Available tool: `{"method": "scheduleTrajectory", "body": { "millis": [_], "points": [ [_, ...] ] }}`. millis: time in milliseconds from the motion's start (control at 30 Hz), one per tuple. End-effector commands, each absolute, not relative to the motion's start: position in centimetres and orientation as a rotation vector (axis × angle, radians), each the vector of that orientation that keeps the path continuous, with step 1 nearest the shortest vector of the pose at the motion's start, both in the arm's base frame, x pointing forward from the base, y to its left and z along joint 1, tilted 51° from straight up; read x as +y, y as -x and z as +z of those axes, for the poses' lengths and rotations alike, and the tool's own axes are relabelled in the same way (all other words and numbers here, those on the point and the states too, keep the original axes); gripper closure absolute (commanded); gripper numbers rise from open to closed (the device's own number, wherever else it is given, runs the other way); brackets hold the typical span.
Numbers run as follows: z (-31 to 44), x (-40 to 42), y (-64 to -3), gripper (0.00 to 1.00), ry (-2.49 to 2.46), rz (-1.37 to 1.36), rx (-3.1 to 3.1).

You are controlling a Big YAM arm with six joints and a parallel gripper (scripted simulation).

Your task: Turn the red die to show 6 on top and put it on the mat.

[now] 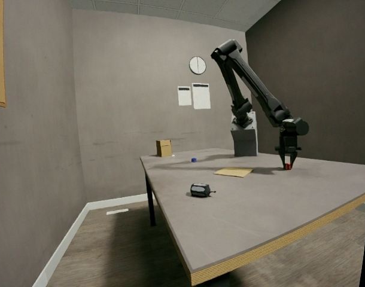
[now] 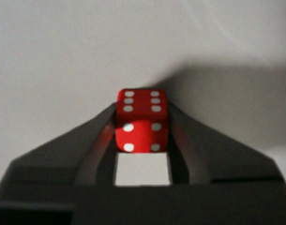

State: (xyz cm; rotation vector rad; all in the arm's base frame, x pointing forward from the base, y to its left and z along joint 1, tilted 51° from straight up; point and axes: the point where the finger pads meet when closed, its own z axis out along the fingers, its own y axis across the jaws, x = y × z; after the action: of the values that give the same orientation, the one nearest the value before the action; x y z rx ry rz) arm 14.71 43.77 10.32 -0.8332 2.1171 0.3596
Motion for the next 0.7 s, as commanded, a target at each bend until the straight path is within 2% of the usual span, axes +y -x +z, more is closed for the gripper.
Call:
{"method": "scheduleTrajectory", "body": {
  "millis": [0,367,667],
  "points": [
    [10.8,44.1,-15.4,0.80,0.817,0.366,2.113],
    [11.5,43.2,-13.5,0.80,0.834,0.377,2.113],
    [16.1,40.6,-10.0,0.80,0.823,0.396,2.107]
  ]
}}
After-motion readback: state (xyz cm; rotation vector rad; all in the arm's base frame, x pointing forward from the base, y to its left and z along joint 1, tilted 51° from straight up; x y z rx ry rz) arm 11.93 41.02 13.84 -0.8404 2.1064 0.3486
